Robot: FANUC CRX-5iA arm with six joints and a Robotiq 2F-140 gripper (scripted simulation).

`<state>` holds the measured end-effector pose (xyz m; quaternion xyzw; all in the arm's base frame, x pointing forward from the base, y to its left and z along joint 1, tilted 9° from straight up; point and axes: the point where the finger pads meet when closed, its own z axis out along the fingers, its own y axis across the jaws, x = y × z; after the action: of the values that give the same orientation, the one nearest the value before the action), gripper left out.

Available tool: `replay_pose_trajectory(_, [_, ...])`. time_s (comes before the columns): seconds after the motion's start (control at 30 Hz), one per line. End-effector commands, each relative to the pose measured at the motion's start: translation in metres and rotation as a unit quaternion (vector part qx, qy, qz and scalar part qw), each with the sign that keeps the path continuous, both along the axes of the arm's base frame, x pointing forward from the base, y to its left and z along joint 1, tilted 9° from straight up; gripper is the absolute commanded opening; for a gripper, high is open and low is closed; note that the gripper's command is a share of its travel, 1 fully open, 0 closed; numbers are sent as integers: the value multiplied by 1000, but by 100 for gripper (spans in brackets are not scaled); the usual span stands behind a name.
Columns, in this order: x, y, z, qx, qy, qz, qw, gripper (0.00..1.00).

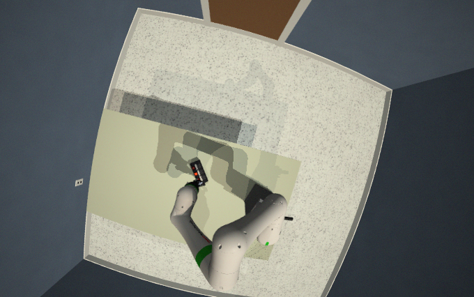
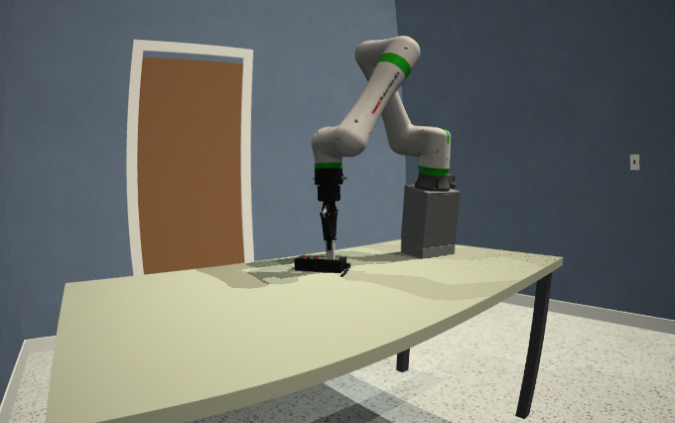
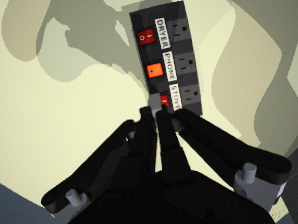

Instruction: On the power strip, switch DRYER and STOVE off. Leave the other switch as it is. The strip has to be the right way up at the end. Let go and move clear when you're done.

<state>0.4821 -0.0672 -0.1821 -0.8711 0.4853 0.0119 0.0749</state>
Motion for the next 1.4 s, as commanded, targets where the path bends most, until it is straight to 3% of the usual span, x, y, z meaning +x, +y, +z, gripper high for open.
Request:
replay_pose_trajectory(0.0, [0,0,0,0,0,0,1000,0])
replay_pose_trajectory(0.27, [-1,-1,4,0,0,0,1000,0])
replay_pose_trajectory(0.8, [-2,-6,37,0,0,0,1000,0])
replay_pose_trajectory(1.37, [-2,-6,39,0,0,0,1000,0])
